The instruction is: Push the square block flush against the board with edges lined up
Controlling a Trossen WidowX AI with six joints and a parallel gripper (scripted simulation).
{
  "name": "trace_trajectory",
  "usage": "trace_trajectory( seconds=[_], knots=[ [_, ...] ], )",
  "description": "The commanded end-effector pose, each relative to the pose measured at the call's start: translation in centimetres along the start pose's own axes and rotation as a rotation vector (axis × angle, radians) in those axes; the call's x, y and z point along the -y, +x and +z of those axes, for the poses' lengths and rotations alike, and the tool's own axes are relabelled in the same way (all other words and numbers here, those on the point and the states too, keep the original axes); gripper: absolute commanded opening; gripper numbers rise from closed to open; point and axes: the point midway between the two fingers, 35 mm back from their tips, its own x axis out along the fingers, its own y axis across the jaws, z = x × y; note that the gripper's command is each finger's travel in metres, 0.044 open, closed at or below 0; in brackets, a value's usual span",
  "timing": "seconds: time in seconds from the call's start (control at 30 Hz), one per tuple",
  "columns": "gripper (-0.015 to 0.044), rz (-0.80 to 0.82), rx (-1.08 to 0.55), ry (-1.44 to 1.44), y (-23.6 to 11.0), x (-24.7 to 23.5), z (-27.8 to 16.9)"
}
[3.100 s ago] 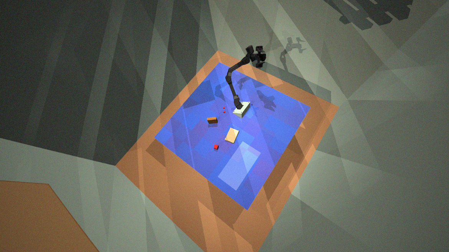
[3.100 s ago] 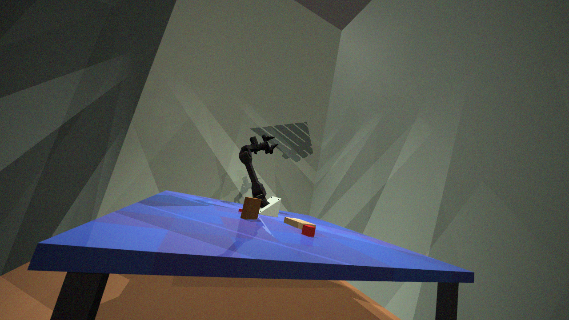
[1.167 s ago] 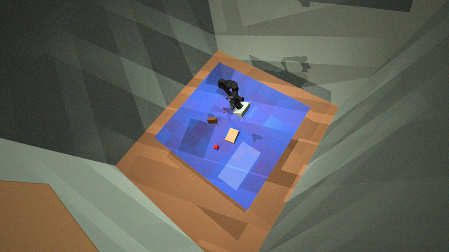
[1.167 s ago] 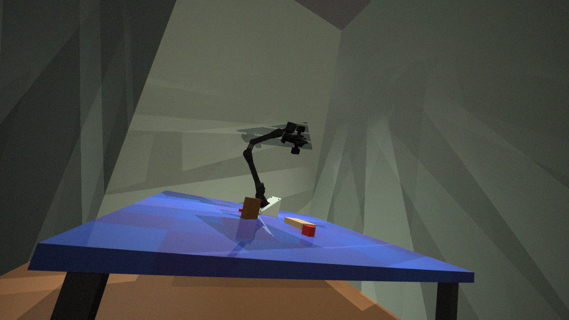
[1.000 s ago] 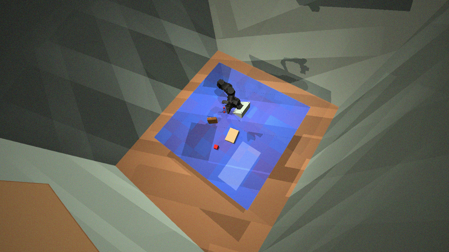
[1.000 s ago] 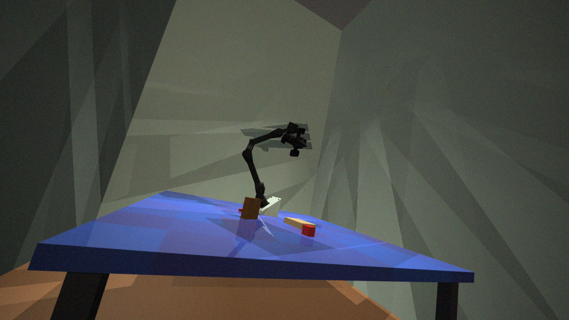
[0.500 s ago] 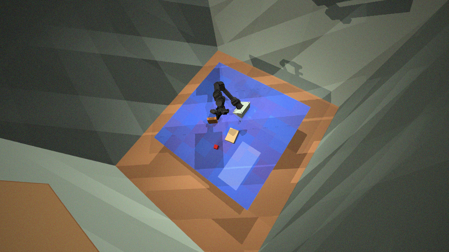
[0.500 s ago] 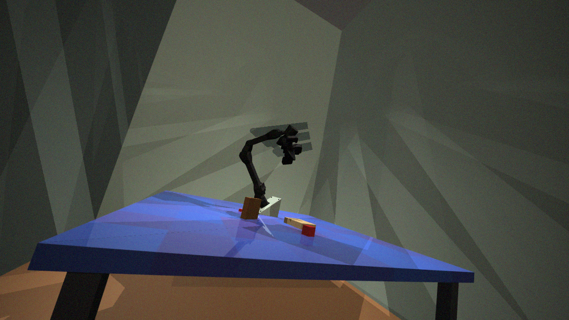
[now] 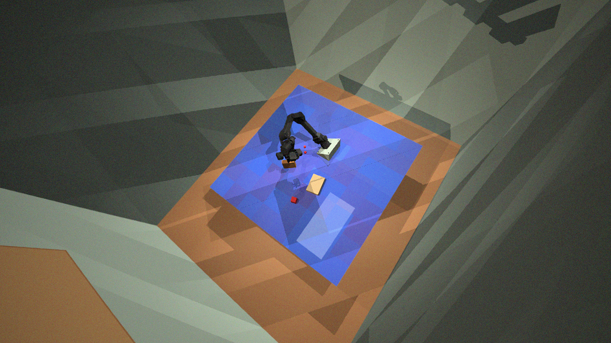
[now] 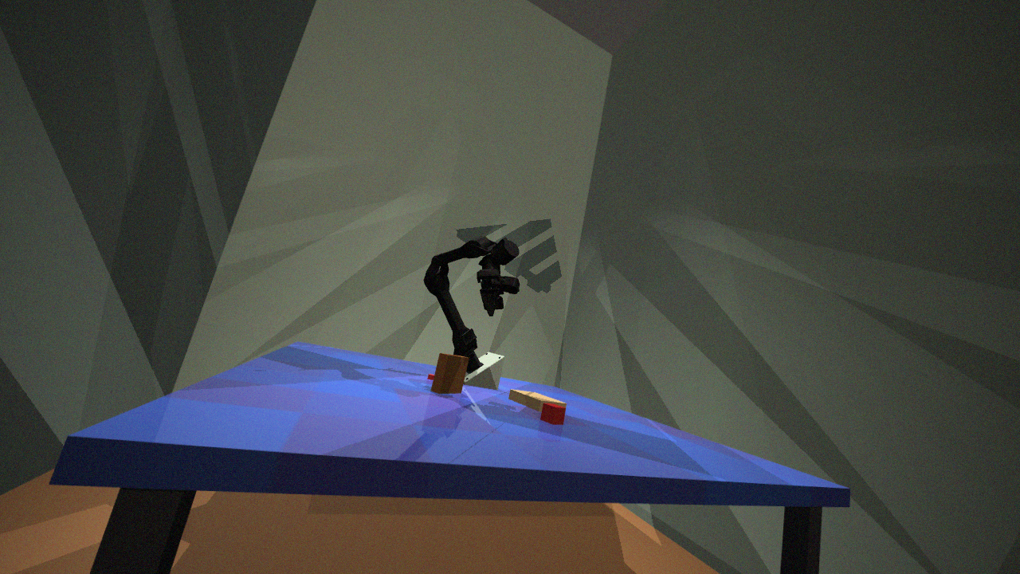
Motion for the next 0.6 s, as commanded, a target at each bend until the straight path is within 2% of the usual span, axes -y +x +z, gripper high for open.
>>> trace_trajectory(
  seconds=[0.0, 0.43, 0.57],
  knots=[
    [0.0, 0.079, -0.073, 0.081, 1.8, -0.5, -3.0],
    [0.0, 0.316, -0.317, 0.351, 5.5, -3.2, -12.6],
    [0.0, 0.329, -0.329, 0.365, 5.6, -3.4, -13.0]
  ],
)
